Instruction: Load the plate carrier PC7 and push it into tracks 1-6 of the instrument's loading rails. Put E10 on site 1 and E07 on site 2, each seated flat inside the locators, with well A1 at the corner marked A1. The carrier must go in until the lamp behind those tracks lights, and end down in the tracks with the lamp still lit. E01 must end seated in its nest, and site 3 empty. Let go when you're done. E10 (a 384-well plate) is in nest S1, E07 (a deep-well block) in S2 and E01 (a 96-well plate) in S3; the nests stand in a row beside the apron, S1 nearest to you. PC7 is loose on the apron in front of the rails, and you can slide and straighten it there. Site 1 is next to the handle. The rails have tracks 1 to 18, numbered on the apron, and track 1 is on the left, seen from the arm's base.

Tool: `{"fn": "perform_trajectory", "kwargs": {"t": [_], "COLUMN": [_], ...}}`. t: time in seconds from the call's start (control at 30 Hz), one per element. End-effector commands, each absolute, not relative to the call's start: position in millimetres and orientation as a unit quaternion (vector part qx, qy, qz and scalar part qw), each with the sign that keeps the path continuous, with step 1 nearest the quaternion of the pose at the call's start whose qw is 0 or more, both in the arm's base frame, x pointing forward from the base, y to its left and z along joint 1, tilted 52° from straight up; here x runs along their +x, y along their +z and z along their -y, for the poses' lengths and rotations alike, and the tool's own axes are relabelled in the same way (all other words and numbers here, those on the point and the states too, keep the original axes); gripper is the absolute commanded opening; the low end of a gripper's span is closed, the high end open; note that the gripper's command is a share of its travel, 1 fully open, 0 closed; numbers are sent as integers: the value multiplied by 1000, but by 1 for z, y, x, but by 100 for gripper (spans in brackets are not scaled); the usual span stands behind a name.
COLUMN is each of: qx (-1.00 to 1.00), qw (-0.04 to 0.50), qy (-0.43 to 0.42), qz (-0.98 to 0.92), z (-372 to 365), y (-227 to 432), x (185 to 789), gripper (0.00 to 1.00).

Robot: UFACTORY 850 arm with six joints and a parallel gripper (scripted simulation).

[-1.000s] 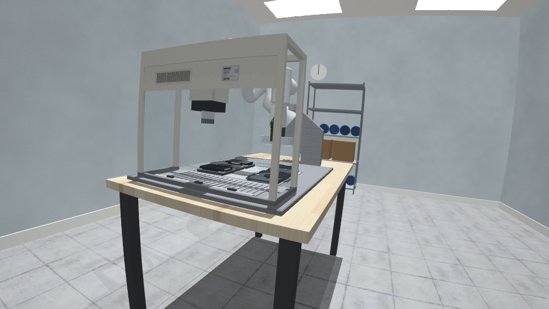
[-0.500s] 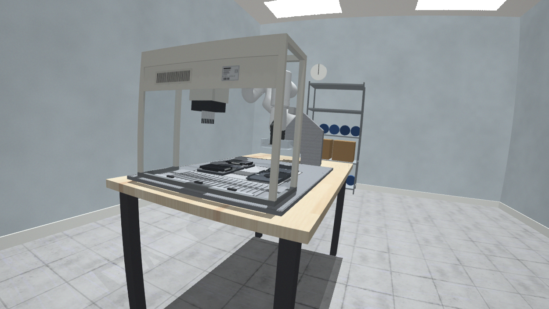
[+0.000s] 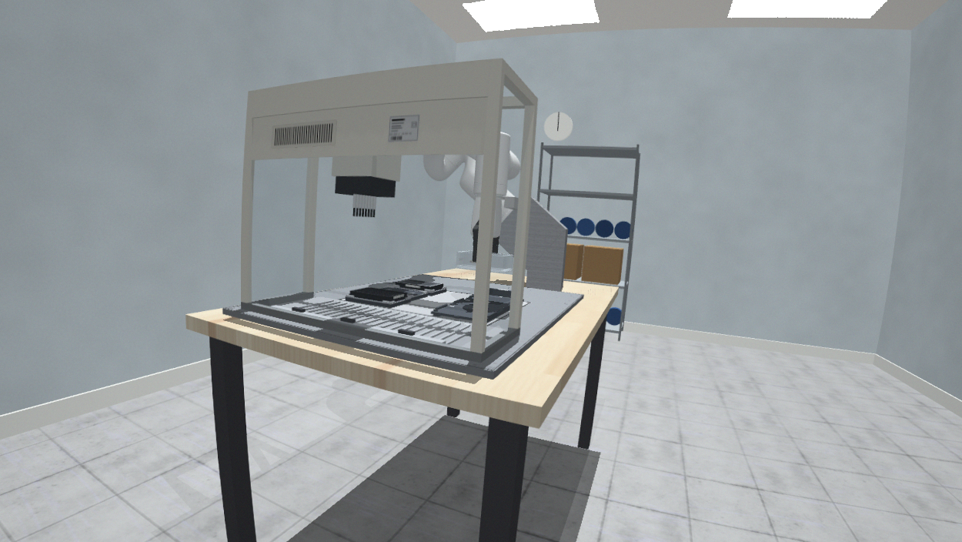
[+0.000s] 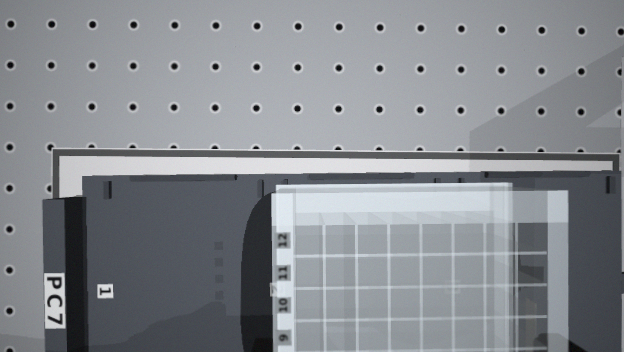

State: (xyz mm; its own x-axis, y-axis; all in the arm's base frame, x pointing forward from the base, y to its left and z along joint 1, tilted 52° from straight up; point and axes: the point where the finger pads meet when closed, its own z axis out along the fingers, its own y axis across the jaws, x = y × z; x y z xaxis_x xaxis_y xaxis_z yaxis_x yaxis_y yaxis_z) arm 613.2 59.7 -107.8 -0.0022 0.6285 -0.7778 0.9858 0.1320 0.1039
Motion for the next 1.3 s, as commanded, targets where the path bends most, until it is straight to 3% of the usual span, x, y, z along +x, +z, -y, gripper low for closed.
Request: {"fn": "perform_trajectory", "kwargs": {"t": [0.0, 1.27], "qx": [609, 609], "qw": [357, 357], "qy": [-249, -249], "qz": [-662, -662], "z": [-54, -13], "y": [-112, -145], "x": [615, 624], "gripper": [0, 0]}}
